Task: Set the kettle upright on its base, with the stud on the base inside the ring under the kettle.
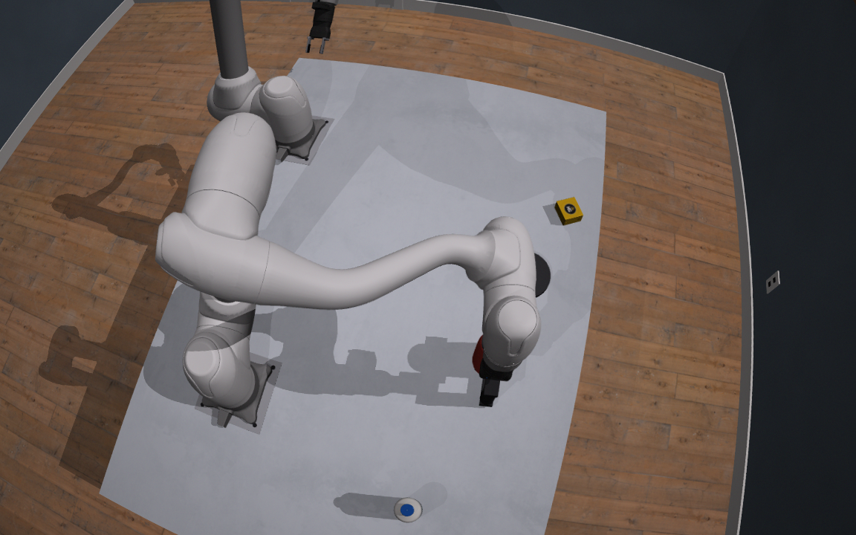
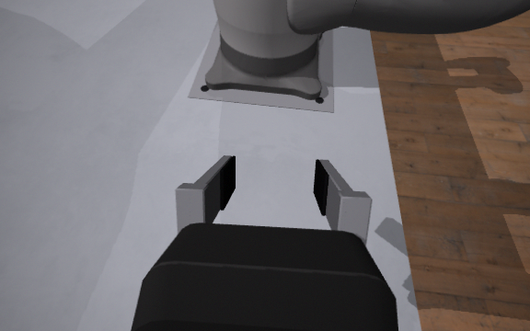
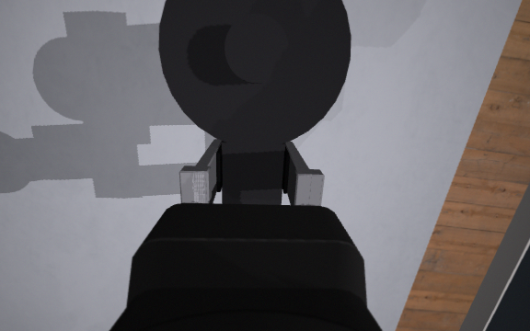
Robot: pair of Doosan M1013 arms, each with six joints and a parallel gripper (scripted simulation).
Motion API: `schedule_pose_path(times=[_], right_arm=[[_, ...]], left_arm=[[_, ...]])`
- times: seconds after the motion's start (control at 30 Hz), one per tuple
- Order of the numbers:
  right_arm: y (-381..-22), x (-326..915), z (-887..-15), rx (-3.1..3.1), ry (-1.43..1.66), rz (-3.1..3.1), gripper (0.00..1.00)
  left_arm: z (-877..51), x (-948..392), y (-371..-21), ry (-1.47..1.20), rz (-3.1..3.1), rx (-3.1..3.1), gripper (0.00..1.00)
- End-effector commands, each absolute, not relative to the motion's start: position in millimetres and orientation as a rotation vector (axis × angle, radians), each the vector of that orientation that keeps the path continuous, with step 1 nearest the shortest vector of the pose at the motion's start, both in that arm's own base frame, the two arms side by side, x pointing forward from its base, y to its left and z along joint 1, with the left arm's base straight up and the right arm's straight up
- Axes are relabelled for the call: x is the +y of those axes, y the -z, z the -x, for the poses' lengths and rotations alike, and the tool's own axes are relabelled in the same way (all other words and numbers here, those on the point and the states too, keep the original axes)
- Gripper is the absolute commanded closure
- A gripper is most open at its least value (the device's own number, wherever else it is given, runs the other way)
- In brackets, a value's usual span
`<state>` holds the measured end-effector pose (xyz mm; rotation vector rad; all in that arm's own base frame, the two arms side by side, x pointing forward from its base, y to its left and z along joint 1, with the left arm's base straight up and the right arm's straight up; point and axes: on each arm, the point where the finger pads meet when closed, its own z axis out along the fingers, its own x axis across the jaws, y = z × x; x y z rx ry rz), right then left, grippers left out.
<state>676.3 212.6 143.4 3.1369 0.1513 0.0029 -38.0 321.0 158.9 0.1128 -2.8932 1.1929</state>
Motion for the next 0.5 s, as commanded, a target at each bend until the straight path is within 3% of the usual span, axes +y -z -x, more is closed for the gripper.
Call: schedule_pose_path(times=[0.0,0.47], right_arm=[[-139.7,211.8,-676.4,0.148,0.000,-3.140,1.00],[-144.8,211.8,-676.3,0.148,0.003,-3.140,1.00]], left_arm=[[39.9,322.4,-158.8,-1.197,-0.107,-2.889,0.00],[39.9,322.4,-158.8,-1.197,-0.107,-2.889,0.00]])
